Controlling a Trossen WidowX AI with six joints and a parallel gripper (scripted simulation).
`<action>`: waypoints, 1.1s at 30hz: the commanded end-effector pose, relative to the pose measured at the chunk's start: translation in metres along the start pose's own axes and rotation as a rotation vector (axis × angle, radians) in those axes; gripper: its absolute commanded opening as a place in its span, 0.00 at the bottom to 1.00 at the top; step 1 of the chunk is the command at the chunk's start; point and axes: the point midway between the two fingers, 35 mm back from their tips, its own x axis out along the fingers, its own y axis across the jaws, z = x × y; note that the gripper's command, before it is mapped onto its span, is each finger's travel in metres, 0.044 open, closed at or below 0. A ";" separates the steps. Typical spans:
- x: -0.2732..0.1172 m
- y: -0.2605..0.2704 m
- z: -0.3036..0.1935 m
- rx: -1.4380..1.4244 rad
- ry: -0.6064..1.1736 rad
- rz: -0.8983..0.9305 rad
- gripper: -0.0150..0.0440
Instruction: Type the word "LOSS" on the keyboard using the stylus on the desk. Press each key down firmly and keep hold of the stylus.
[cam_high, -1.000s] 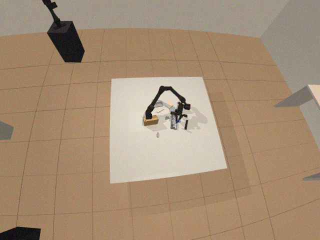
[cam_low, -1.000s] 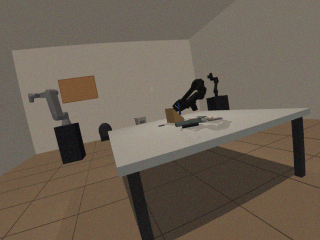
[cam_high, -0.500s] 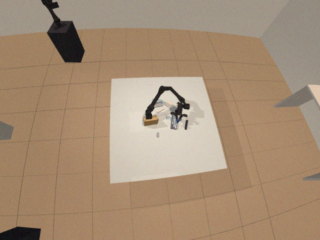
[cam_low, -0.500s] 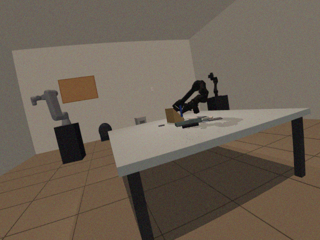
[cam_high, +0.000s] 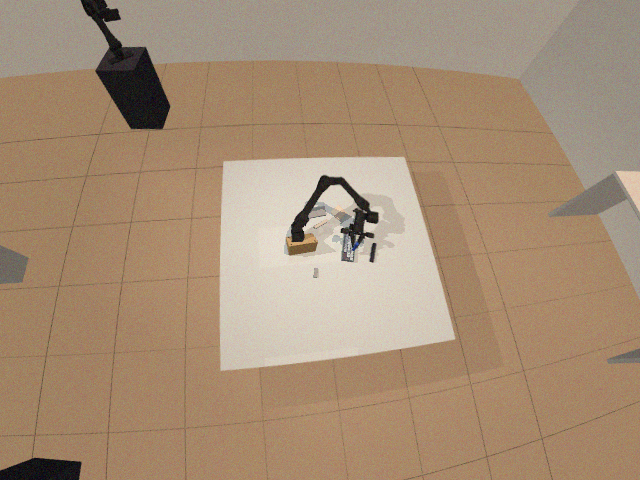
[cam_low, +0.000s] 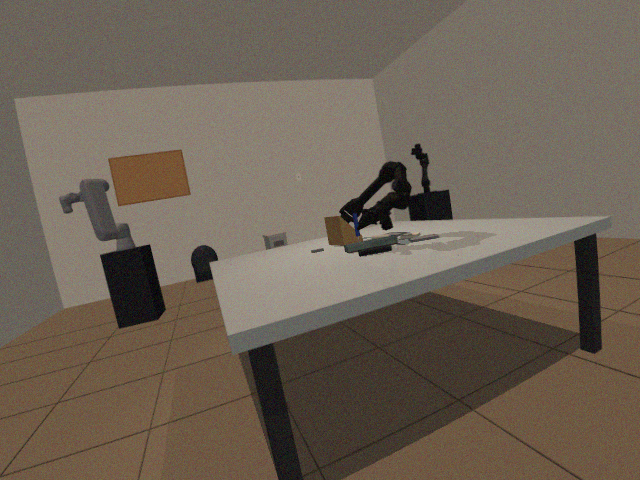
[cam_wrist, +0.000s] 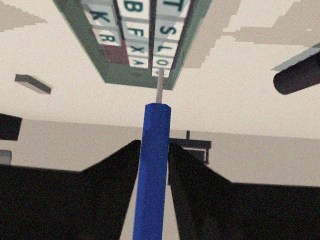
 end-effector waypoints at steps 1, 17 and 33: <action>0.001 -0.001 0.003 0.006 -0.005 0.000 0.39; 0.005 -0.001 0.009 0.005 -0.005 0.000 0.39; 0.007 -0.001 0.014 0.005 -0.005 0.000 0.39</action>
